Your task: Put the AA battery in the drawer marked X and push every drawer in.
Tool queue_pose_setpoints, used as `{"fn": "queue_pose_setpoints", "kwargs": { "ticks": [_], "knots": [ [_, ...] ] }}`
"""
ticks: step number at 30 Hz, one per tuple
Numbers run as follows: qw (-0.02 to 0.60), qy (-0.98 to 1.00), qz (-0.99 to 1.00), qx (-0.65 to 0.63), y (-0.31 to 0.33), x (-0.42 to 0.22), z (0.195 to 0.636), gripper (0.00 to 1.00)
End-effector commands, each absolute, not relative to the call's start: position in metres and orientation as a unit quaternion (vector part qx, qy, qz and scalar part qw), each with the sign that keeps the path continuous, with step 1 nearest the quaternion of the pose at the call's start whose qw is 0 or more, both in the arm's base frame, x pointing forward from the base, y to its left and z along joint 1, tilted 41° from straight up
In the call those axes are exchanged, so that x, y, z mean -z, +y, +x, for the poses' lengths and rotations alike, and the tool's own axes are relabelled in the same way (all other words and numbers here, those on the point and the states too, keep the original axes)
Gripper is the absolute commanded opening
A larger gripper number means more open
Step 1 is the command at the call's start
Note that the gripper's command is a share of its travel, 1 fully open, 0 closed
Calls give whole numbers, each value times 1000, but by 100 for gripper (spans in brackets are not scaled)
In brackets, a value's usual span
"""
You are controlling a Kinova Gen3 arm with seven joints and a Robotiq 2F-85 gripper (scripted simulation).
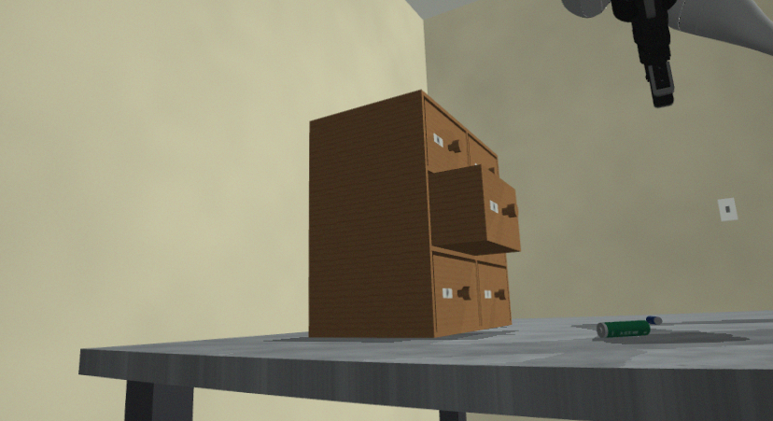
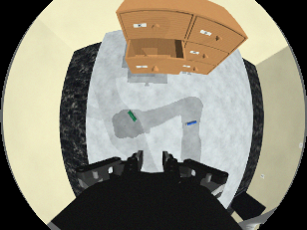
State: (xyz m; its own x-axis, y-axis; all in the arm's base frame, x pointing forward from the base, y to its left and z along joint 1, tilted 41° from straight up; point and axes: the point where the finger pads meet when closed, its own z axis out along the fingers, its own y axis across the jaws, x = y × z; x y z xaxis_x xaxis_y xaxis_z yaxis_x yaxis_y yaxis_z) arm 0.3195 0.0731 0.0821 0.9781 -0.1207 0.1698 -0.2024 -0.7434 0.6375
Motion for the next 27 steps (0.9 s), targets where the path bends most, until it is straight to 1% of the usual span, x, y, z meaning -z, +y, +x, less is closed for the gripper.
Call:
{"fn": "queue_pose_setpoints", "kwargs": {
  "ticks": [1, 27],
  "knots": [
    [347, -88, 932, -60, 74, -82, 320, 33],
    [341, -159, 922, -86, 70, -71, 326, 33]
  ]
}}
